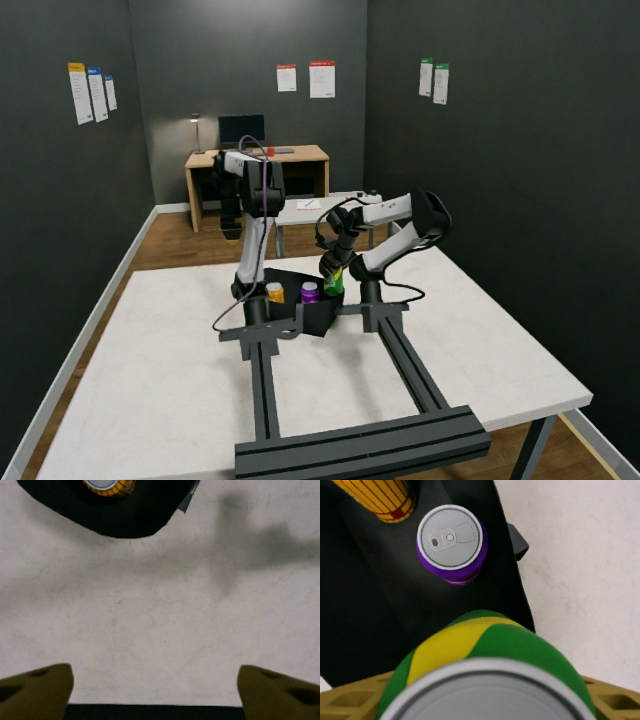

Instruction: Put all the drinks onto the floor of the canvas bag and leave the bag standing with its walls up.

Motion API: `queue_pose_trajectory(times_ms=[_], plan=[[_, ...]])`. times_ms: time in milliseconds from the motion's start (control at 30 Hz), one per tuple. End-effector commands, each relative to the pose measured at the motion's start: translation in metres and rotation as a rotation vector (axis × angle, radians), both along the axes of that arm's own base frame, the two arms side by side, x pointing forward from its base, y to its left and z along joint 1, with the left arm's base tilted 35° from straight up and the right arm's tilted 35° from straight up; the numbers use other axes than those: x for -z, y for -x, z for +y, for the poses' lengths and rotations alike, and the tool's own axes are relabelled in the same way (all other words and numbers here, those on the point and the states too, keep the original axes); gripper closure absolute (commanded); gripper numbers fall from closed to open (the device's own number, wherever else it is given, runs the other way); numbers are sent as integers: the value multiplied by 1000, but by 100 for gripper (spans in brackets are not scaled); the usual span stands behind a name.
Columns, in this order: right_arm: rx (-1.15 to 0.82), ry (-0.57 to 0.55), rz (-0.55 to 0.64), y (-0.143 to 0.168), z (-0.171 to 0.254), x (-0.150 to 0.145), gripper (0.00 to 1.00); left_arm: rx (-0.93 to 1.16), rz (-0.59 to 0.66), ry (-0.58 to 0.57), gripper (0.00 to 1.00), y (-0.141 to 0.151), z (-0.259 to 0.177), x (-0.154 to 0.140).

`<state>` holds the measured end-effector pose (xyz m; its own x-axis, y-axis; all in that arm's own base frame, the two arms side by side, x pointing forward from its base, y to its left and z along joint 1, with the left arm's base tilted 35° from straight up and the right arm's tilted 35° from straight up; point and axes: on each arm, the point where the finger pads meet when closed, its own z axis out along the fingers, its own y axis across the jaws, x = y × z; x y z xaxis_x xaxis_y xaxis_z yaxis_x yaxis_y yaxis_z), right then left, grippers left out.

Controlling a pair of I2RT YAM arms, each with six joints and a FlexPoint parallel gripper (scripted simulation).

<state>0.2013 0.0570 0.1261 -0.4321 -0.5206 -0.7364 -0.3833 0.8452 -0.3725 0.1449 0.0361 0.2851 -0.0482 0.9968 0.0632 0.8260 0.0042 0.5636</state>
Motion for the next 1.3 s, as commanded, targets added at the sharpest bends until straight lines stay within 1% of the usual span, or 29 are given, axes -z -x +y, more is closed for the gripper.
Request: queue_pose_trajectory(times_ms=[0, 67, 100, 133, 200, 533, 633, 667, 700, 733, 1100, 1200, 1233, 1267], plan=[[2, -21, -57, -9, 1, -14, 33, 2, 5, 5, 14, -3, 0, 1], [2, -21, -57, -9, 1, -14, 33, 2, 5, 5, 14, -3, 0, 1], [-9, -16, -51, -11, 3, -5, 33, 2, 5, 5, 14, -3, 0, 1], [-8, -13, -47, -12, 2, -3, 33, 2, 5, 5, 14, -3, 0, 1], [-5, -15, -57, -14, 1, -5, 33, 2, 5, 5, 14, -3, 0, 1], [6, -5, -59, -21, -2, 6, 33, 2, 5, 5, 14, -3, 0, 1], [24, 0, -60, -21, -5, 2, 33, 2, 5, 5, 14, -3, 0, 1], [4, -3, -51, -22, -2, 12, 33, 2, 5, 5, 14, -3, 0, 1], [4, -1, -47, -22, -3, 14, 33, 2, 5, 5, 14, -3, 0, 1], [6, -4, -56, -24, -3, 11, 33, 2, 5, 5, 14, -3, 0, 1], [5, -5, -63, -33, -4, 22, 33, 2, 5, 5, 14, -3, 0, 1], [24, 4, -60, -33, -7, 19, 33, 2, 5, 5, 14, -3, 0, 1], [3, -5, -60, -34, -4, 27, 33, 2, 5, 5, 14, -3, 0, 1], [3, -5, -60, -35, -4, 28, 33, 2, 5, 5, 14, -3, 0, 1]])
